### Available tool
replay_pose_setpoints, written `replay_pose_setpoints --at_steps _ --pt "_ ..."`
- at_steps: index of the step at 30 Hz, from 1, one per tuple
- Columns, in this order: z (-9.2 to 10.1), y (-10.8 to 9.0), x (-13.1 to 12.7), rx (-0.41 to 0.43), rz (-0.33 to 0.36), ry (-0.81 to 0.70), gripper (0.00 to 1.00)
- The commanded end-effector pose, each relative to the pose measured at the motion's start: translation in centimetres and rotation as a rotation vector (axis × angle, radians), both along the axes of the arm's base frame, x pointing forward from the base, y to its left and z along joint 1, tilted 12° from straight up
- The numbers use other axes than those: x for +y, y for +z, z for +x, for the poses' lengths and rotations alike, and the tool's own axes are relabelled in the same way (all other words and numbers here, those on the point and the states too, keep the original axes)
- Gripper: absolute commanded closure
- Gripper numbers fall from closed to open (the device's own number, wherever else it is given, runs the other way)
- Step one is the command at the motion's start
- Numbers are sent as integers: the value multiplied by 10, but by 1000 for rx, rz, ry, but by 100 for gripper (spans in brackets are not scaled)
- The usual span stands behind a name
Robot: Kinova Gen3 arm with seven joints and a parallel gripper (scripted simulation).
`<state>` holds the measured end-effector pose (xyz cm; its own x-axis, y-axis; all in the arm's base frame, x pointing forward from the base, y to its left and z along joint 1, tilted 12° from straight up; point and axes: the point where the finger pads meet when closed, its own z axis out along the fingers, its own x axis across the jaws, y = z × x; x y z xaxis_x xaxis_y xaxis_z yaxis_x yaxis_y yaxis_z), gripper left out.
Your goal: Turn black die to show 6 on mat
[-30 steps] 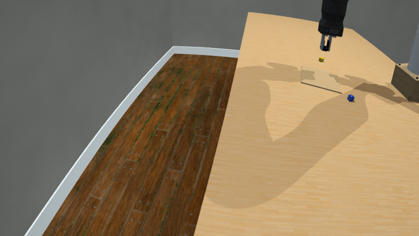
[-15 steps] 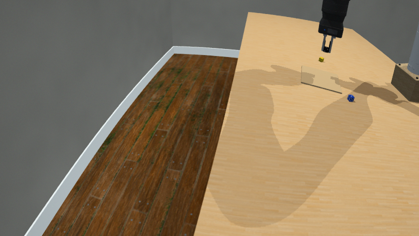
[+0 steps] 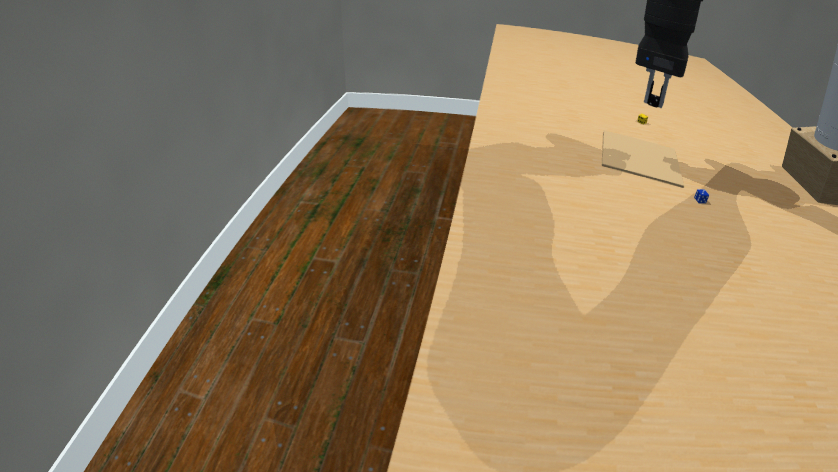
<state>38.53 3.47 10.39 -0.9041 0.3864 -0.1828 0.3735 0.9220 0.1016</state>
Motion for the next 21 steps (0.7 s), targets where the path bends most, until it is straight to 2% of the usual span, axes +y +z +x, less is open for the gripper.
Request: replay_pose_setpoints --at_steps 1,21 --pt "0 0 3 -2 1 -6 66" --pt "0 1 6 -5 9 -38 66"
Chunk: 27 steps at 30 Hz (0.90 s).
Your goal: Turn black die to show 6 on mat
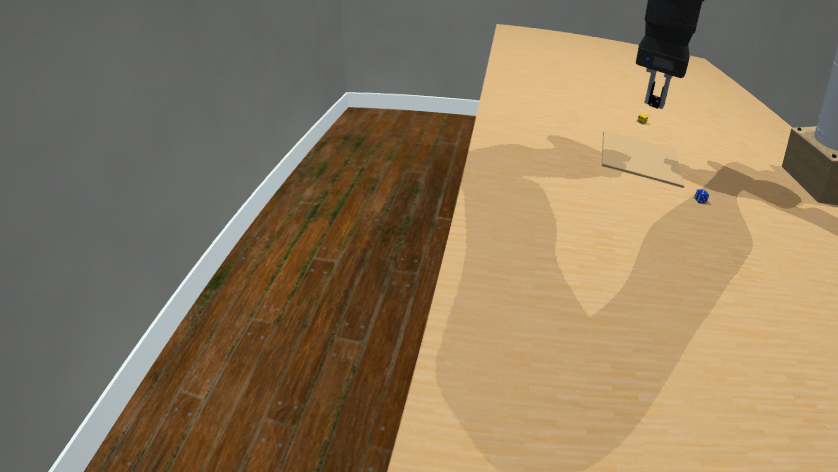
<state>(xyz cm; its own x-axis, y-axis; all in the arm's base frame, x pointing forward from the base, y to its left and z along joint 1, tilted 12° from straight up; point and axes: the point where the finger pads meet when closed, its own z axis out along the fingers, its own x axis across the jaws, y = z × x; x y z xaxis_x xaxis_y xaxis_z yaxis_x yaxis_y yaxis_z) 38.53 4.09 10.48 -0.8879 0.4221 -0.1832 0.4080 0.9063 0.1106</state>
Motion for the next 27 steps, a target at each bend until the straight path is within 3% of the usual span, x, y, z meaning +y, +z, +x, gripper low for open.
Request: replay_pose_setpoints --at_steps 1,12,22,27 --pt "0 0 0 -1 1 0 66" --pt "0 0 0 -11 30 6 66" --pt "-1 0 -1 -49 106 22 66" --pt "-2 -1 -1 -77 177 36 66"
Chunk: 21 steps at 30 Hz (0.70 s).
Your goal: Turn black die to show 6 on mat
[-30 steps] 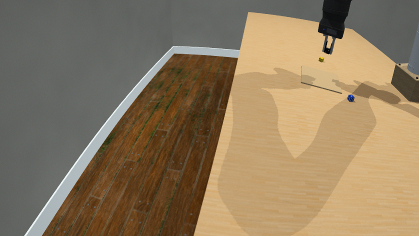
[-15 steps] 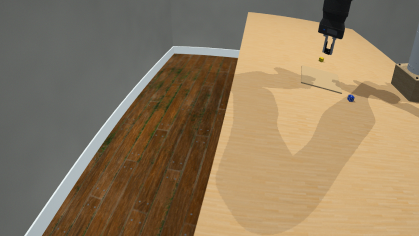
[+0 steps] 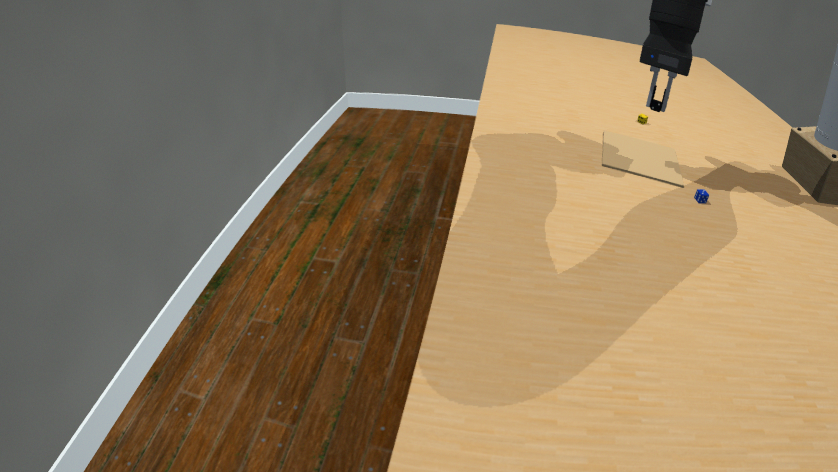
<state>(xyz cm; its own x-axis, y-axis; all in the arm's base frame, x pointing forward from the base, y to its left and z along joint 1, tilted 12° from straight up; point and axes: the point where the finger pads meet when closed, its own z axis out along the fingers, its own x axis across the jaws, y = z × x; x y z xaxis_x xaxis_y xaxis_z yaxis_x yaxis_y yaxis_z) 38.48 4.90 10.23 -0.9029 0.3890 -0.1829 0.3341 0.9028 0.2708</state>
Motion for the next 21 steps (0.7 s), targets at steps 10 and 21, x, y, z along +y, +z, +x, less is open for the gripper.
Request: replay_pose_setpoints --at_steps 10,21 --pt "-1 2 -11 -91 206 5 66" --pt "-3 -1 -14 -178 404 49 66"
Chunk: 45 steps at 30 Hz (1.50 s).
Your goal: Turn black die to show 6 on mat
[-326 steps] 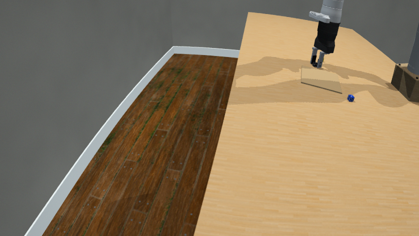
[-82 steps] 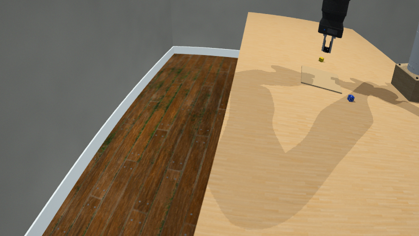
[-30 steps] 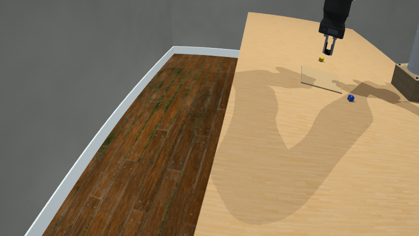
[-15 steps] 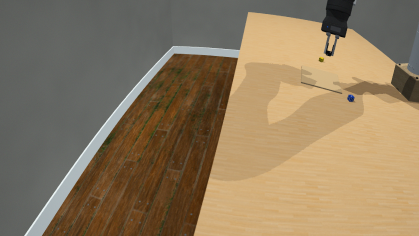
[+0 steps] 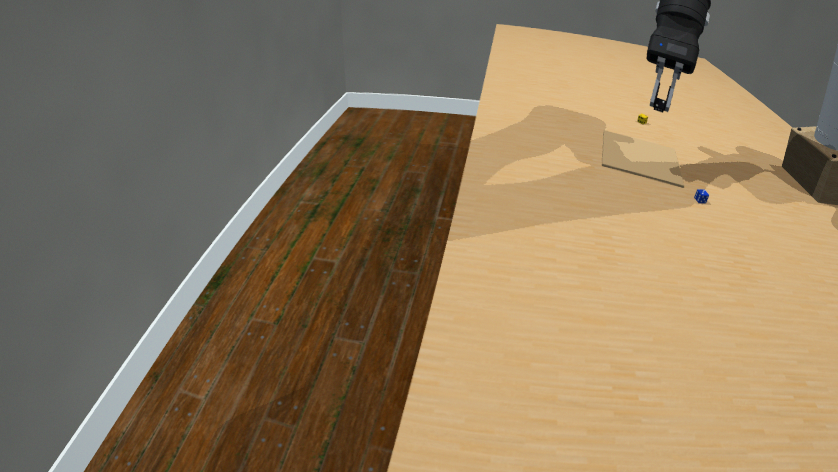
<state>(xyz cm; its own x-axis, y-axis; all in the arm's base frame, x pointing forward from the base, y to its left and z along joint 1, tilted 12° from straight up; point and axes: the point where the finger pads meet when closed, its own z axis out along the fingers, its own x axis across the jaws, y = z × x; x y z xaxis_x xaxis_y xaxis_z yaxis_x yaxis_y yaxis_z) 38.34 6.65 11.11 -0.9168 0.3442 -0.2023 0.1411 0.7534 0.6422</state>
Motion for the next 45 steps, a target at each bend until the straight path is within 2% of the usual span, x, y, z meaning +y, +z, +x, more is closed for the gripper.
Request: replay_pose_setpoints --at_steps 1,6,8,15,22,30,45 --pt "-1 -10 -32 6 44 -74 66" --pt "-1 -10 -33 -43 157 -49 66" --pt "-1 -10 -33 -43 157 -49 66" --pt "-2 -11 -35 -107 303 -19 66" --pt "-2 -12 -36 -150 406 5 66" --pt "-2 -11 -37 -166 438 9 66" --pt "-1 -19 -37 -167 441 10 66"
